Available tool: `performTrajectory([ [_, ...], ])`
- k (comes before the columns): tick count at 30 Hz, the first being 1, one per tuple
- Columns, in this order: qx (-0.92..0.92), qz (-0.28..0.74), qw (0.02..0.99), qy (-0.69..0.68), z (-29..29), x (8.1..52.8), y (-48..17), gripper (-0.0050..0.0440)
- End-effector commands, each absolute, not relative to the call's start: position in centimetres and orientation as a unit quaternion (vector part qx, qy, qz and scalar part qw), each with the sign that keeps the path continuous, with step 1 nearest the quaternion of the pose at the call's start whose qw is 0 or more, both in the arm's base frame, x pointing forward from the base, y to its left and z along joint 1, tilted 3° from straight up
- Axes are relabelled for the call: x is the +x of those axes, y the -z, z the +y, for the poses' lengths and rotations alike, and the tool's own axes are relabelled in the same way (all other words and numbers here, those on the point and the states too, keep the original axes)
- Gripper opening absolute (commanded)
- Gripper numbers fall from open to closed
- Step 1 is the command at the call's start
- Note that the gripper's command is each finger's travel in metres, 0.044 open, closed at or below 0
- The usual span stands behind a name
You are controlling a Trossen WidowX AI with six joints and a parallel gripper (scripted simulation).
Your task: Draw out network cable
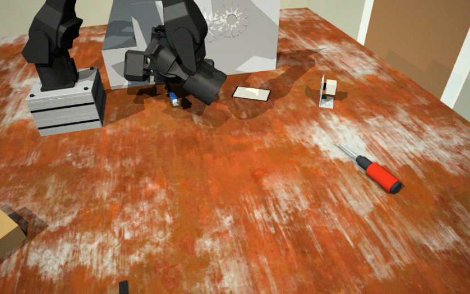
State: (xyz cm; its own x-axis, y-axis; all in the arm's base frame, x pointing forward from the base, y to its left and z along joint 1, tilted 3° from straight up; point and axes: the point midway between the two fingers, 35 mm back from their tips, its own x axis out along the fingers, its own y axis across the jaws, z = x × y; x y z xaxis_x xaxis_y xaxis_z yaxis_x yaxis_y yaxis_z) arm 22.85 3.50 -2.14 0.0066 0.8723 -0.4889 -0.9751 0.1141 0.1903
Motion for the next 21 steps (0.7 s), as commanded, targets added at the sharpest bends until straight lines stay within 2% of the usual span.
performTrajectory([
  [1, -0.124, 0.177, 0.698, -0.683, 4.3, 22.5, 2.3, 0.0440],
  [5, -0.141, 0.135, 0.699, -0.688, 4.7, 22.3, 2.4, 0.0440],
  [21, -0.158, 0.131, 0.698, -0.686, 1.4, 22.6, -0.7, 0.0440],
])
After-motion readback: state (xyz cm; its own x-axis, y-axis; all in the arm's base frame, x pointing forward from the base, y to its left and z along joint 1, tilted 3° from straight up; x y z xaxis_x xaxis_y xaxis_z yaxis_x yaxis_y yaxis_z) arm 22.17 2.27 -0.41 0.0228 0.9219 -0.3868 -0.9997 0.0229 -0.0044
